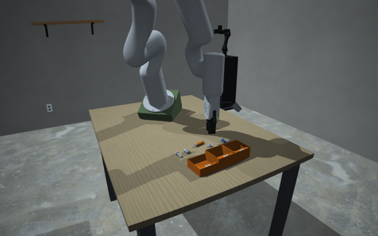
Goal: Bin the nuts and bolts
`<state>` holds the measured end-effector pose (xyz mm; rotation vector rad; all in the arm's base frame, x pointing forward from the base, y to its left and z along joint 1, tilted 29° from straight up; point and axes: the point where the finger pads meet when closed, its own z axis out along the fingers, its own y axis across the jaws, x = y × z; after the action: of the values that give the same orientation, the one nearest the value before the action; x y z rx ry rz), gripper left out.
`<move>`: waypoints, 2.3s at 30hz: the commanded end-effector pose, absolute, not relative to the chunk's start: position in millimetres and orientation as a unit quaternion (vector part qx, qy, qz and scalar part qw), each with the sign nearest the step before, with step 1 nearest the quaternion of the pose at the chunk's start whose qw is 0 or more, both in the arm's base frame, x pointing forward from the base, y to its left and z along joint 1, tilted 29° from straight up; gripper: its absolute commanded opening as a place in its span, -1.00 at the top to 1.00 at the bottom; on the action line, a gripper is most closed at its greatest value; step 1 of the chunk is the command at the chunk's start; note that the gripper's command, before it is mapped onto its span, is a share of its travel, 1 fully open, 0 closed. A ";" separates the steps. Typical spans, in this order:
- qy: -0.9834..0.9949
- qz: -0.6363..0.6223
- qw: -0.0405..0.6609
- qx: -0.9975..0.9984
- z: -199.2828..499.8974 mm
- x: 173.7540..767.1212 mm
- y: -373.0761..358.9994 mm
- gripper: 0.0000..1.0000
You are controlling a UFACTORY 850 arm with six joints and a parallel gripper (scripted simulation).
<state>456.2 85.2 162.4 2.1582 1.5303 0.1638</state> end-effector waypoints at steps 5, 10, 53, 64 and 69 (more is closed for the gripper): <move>0.678 0.027 0.253 0.689 162.3 457.1 85.0 0.39; 0.728 0.011 0.256 0.636 162.3 457.1 85.0 0.39; 0.934 -0.104 0.230 0.252 162.3 457.1 84.9 0.39; 0.934 -0.104 0.230 0.252 162.3 457.1 84.9 0.39; 0.934 -0.104 0.230 0.252 162.3 457.1 84.9 0.39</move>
<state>456.7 84.6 161.9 0.6927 2.5710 -0.2865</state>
